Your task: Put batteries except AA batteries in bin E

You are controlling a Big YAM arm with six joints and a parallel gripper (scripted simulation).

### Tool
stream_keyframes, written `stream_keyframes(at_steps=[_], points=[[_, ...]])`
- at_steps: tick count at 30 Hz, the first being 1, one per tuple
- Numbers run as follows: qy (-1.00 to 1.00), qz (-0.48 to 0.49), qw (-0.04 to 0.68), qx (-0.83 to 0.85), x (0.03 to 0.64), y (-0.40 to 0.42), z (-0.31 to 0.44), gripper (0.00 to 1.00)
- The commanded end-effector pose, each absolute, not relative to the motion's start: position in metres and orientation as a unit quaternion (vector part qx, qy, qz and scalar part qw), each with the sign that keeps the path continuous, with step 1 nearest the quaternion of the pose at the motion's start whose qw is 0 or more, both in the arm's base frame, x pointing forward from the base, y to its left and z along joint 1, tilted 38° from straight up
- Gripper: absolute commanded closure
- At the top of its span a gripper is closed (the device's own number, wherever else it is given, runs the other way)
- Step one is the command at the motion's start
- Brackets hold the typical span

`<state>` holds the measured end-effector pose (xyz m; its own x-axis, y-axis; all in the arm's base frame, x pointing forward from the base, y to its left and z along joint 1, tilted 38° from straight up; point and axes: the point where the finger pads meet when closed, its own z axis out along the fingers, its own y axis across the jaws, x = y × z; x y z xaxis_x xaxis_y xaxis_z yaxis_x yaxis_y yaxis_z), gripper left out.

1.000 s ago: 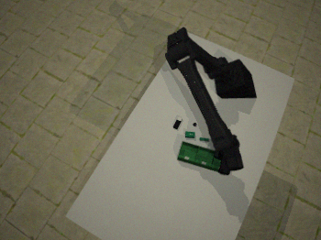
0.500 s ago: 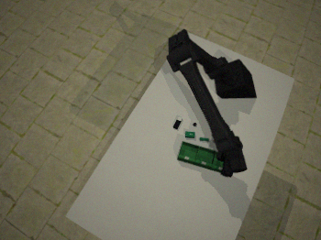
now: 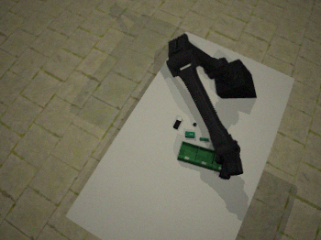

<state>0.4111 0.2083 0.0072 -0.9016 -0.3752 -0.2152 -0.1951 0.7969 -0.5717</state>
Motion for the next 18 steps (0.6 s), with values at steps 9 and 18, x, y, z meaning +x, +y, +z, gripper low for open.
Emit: stream_keyframes(at_steps=[9,18], points=[[0.934,-0.281,0.163,-0.15,0.423,0.191,-0.007,0.91],[0.934,-0.278,0.168,-0.147,0.423,0.19,-0.001,0.91]])
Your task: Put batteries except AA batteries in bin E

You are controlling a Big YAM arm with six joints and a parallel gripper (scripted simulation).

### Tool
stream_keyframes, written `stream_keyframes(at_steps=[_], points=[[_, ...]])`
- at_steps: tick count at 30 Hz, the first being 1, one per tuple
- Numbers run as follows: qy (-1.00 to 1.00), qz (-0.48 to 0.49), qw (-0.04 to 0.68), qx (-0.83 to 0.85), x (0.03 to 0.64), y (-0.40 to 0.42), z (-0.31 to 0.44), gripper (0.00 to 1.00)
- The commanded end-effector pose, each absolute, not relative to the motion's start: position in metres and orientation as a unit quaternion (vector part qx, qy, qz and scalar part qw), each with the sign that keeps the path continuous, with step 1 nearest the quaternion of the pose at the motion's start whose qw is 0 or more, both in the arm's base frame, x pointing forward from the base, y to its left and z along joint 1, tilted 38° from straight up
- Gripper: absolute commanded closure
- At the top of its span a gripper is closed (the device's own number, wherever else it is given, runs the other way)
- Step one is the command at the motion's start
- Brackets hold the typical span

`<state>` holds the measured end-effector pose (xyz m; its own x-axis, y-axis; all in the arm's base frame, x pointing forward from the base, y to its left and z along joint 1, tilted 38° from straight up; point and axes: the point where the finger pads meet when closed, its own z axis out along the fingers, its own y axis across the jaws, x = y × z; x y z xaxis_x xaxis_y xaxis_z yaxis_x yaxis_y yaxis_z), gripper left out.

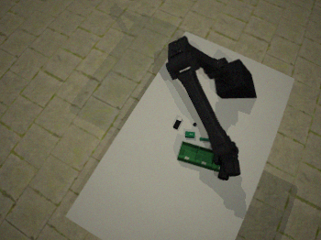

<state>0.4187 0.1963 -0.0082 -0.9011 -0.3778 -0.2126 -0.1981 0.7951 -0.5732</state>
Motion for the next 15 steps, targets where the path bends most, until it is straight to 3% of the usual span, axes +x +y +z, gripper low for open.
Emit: stream_keyframes(at_steps=[1,15], points=[[0.934,-0.278,0.167,-0.147,0.4229,0.19,-0.0018,0.91],[0.934,-0.279,0.165,-0.148,0.4212,0.1878,-0.0042,0.91]])
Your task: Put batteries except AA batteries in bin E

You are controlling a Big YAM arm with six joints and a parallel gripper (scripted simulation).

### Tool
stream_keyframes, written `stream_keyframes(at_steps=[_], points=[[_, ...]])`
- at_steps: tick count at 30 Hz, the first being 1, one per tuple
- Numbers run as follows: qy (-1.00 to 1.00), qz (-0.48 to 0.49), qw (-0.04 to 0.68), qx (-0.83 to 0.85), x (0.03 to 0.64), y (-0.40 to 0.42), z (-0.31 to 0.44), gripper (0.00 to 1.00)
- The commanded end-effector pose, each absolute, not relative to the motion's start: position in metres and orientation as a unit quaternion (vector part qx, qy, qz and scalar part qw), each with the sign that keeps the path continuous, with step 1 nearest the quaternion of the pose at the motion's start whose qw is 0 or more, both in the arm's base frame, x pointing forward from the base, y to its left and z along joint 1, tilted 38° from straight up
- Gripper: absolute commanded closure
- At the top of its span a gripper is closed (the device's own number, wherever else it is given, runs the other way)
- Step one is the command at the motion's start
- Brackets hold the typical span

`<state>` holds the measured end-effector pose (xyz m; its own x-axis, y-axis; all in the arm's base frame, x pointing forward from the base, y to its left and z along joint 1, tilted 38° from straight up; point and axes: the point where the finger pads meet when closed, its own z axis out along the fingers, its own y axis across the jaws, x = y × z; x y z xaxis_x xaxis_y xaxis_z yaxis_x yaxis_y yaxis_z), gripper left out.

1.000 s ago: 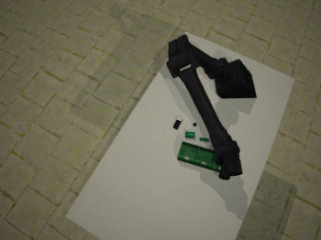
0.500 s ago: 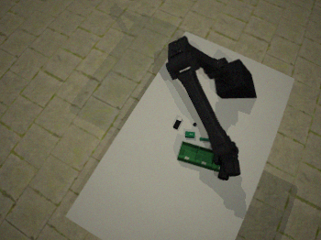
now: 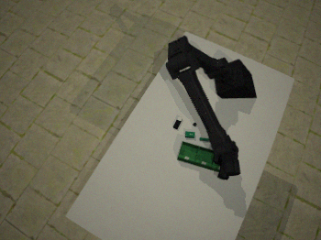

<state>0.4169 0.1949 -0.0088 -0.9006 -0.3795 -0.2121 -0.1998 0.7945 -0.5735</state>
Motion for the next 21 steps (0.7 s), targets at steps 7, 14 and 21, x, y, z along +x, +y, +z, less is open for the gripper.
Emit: stream_keyframes(at_steps=[7,14,21], points=[[0.934,-0.278,0.167,-0.147,0.4217,0.1877,-0.002,0.91],[0.934,-0.278,0.167,-0.148,0.4215,0.1872,-0.0025,0.91],[0.934,-0.279,0.167,-0.148,0.4215,0.1867,-0.0029,0.91]])
